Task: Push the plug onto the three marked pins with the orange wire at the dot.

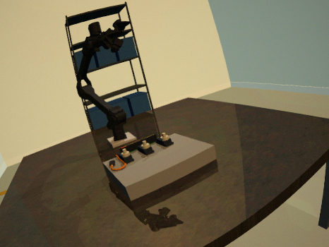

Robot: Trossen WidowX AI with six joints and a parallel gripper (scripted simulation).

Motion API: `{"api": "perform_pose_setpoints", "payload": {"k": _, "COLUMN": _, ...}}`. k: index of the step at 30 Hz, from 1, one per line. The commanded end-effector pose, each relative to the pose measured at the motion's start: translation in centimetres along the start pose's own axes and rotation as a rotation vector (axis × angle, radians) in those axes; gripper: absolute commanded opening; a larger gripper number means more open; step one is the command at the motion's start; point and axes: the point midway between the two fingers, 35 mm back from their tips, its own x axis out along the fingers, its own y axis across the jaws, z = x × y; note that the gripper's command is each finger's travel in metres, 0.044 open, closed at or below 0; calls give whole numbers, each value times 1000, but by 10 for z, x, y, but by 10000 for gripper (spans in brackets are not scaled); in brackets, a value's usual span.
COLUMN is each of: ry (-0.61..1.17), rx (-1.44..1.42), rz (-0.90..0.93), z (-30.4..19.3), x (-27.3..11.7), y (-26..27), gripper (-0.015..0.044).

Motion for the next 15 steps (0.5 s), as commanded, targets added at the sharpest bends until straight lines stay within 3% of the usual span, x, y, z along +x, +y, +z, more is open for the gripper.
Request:
{"api": "perform_pose_setpoints", "payload": {"k": 1, "ry": 0, "rx": 2, "rz": 1, "z": 0, "x": 0, "y": 0, "gripper": 374}}
{"api": "perform_pose_setpoints", "payload": {"k": 11, "ry": 25, "rx": 141, "rz": 39, "z": 2, "x": 14, "y": 11, "gripper": 115}}
{"api": "perform_pose_setpoints", "payload": {"k": 15, "ry": 45, "rx": 235, "rz": 62, "z": 3, "x": 23, "y": 19, "gripper": 115}}
